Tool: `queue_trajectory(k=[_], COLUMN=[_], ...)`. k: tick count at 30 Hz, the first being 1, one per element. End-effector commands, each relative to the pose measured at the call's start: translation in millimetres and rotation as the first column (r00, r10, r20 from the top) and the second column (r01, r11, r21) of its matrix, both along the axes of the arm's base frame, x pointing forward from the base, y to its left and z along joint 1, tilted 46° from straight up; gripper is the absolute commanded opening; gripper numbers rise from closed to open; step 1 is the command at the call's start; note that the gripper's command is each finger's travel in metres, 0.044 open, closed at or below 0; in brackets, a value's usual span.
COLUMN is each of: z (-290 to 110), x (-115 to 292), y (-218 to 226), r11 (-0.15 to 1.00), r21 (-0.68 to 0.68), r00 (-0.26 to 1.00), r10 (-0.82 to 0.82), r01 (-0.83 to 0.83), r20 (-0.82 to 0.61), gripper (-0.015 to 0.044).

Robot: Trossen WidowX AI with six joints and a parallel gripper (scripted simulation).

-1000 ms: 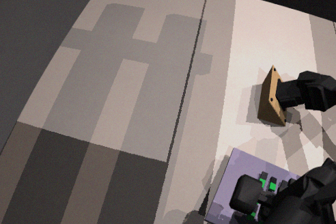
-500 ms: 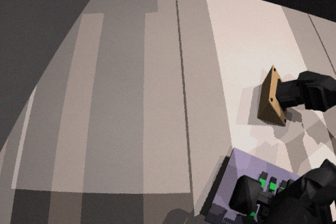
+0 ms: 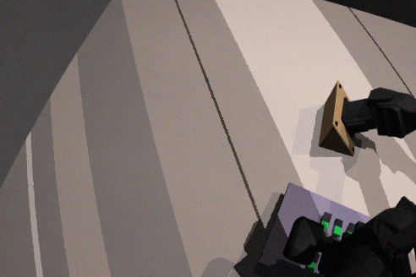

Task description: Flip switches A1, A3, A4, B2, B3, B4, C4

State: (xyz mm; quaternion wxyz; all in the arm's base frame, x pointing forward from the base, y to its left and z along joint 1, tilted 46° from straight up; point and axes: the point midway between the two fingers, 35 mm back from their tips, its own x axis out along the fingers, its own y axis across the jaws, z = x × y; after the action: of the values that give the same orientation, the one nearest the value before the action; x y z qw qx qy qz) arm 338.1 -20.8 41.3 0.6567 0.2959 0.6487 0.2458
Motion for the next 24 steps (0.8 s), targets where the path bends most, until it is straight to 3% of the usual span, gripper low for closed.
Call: queue_trajectory(k=[1,24], z=[-0.6,-2.5], x=[-0.5,-0.3], y=[1.8,3.8], r11=[1.0,1.0], r21=[0.006,0.006], r00=[1.0,1.0], r10=[-0.003,-0.003], r01=[0.003,0.003], r20=[-0.006,-0.006], gripper=[0.0,0.0])
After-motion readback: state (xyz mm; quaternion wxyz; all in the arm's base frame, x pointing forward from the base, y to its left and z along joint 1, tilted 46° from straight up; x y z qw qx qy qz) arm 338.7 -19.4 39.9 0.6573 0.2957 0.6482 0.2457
